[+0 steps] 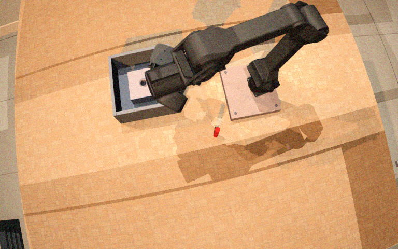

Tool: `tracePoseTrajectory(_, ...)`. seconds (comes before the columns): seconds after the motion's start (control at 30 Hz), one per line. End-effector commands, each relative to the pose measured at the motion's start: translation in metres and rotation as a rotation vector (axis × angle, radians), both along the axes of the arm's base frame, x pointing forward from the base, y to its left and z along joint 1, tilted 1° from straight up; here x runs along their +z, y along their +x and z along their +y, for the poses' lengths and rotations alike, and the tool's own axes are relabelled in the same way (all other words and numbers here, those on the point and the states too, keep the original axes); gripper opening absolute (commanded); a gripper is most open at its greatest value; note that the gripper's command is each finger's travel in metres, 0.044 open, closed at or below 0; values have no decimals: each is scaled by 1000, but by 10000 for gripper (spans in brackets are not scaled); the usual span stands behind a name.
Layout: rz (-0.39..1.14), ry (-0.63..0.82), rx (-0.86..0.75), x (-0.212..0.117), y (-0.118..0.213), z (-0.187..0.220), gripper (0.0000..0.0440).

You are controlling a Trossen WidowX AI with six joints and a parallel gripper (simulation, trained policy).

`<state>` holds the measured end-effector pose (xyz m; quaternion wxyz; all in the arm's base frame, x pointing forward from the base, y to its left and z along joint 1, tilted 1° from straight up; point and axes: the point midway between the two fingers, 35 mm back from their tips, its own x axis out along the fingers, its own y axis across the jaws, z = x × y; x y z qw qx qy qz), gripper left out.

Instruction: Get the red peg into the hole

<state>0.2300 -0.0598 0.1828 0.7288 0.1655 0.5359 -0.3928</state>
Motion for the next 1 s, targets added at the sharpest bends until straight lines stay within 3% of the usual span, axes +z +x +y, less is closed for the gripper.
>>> tracePoseTrajectory(0.0, 41, 55, 11, -11, 1, 32, 440)
tracePoseTrajectory(0.5, 178, 165, 7, -55, -26, 124, 440)
tracePoseTrajectory(0.97, 168, 152, 26, -118, -36, 152, 440)
